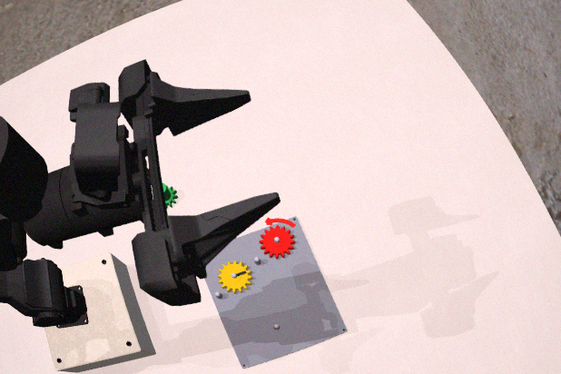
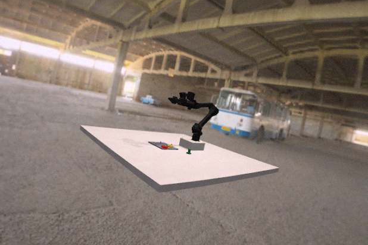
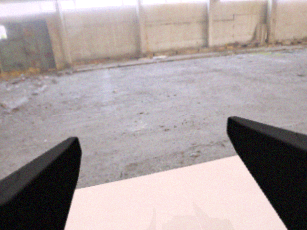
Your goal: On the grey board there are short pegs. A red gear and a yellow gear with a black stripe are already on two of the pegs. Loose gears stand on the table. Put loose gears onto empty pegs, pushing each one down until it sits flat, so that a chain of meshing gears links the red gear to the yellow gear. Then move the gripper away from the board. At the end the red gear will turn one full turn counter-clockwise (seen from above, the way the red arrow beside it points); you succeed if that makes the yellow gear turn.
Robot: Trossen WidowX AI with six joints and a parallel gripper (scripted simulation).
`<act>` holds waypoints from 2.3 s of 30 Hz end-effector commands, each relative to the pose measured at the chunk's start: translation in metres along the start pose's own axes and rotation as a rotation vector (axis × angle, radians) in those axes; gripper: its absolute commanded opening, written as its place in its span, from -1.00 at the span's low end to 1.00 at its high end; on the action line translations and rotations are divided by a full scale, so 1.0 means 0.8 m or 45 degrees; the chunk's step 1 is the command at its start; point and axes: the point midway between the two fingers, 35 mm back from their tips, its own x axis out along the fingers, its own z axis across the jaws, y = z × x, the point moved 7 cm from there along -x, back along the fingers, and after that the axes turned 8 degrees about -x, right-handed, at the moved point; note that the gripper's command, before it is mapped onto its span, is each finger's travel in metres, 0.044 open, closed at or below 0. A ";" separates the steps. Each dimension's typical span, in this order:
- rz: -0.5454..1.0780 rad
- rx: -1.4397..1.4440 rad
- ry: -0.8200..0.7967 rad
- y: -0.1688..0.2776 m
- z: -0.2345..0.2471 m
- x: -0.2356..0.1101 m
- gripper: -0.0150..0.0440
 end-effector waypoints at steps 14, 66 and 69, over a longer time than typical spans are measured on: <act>0.710 0.505 -0.291 0.094 0.107 0.029 1.00; 2.073 0.746 0.471 0.282 0.272 -0.086 1.00; 2.073 0.746 0.471 0.287 0.273 -0.086 1.00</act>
